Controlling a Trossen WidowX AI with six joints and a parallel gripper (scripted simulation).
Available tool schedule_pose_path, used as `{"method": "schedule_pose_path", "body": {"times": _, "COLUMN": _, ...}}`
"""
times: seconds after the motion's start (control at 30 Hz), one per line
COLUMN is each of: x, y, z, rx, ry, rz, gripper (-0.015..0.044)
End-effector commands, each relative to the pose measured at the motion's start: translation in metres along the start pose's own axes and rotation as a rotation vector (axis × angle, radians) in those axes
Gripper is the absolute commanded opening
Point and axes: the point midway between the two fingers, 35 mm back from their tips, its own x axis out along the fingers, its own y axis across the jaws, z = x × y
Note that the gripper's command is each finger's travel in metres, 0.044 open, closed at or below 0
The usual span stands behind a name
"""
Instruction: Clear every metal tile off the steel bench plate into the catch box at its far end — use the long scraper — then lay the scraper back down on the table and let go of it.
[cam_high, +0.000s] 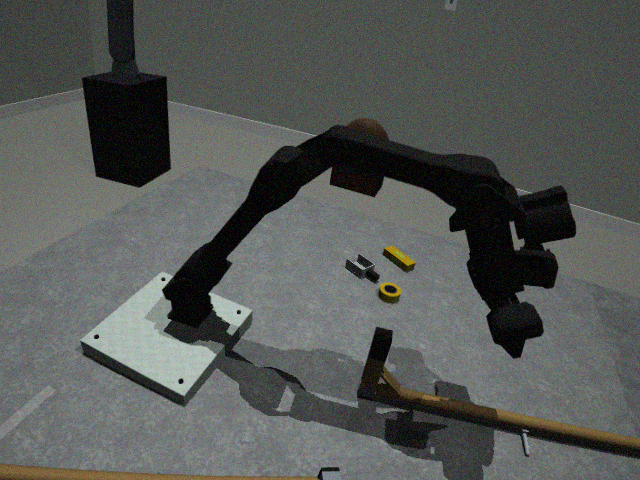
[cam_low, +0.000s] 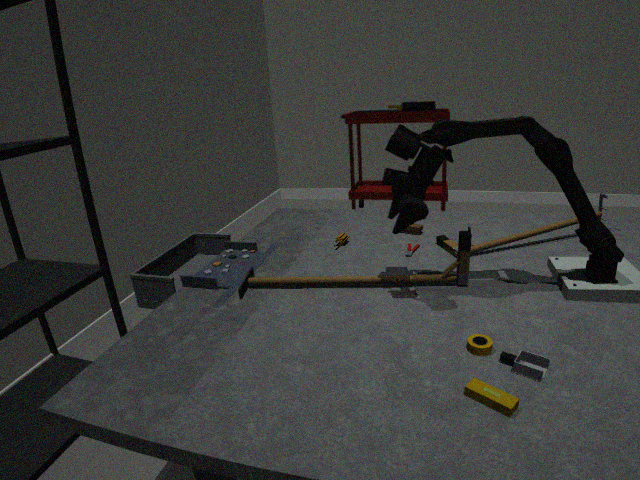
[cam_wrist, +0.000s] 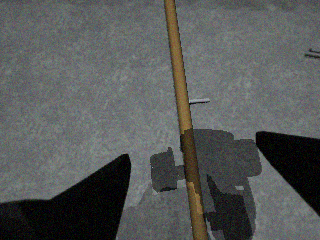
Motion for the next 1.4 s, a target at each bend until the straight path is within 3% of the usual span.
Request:
{"method": "schedule_pose_path", "body": {"times": 0.0, "x": 0.014, "y": 0.001, "z": -0.001, "rx": -0.007, "ry": 0.025, "rz": 0.014, "gripper": 0.0440}}
{"method": "schedule_pose_path", "body": {"times": 0.87, "x": 0.100, "y": 0.005, "z": -0.027, "rx": -0.013, "ry": 0.207, "rz": 0.075, "gripper": 0.0440}}
{"method": "schedule_pose_path", "body": {"times": 1.37, "x": 0.073, "y": -0.003, "z": -0.029, "rx": 0.000, "ry": 0.177, "rz": 0.075, "gripper": 0.0440}}
